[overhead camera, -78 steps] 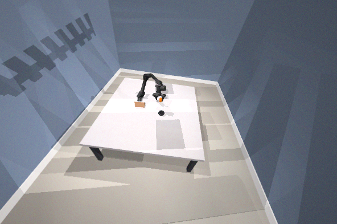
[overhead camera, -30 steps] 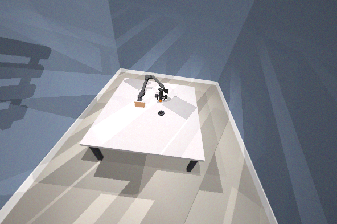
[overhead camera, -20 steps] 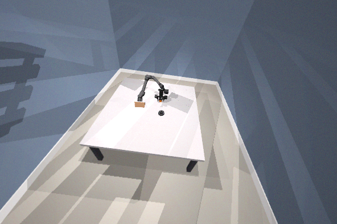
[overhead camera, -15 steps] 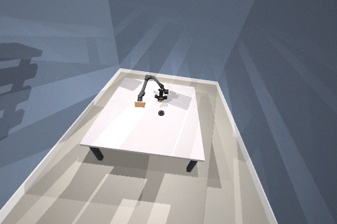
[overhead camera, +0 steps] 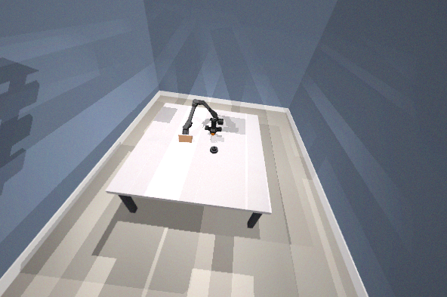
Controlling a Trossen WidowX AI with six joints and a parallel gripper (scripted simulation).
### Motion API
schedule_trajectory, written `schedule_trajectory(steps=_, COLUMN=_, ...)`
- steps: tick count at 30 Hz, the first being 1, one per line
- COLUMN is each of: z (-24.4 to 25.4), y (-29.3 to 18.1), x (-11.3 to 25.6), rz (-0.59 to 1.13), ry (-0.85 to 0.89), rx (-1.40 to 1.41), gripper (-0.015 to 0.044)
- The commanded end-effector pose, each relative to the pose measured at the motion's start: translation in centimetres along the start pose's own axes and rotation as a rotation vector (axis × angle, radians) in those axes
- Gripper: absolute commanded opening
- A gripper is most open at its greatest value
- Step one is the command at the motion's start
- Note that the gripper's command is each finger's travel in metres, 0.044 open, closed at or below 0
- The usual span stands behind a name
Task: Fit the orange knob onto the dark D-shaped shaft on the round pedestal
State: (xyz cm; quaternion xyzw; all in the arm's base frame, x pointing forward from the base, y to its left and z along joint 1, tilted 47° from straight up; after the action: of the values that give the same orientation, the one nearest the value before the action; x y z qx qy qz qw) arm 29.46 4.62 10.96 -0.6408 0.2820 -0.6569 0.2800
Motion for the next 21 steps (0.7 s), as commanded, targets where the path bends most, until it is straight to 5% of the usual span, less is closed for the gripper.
schedule_trajectory(steps=1, z=0.0, y=0.0, x=-0.1, rz=0.005, ry=-0.001, rx=-0.007, gripper=0.018)
schedule_trajectory(steps=21, z=0.2, y=-2.5, x=0.8, rz=-0.228, ry=-0.017, rx=0.0, gripper=0.0179)
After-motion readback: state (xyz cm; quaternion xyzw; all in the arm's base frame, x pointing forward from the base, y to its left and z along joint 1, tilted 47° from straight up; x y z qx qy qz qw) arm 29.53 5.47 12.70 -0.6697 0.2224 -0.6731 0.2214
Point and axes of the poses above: the point midway between the two fingers, 35 mm back from their tips, its own x axis back along the fingers, its own z axis across the jaws, y = z × x, the point moved 6 cm from there along x, back along the fingers, and after that the axes turned 4 degrees about x, right-handed, at the moved point
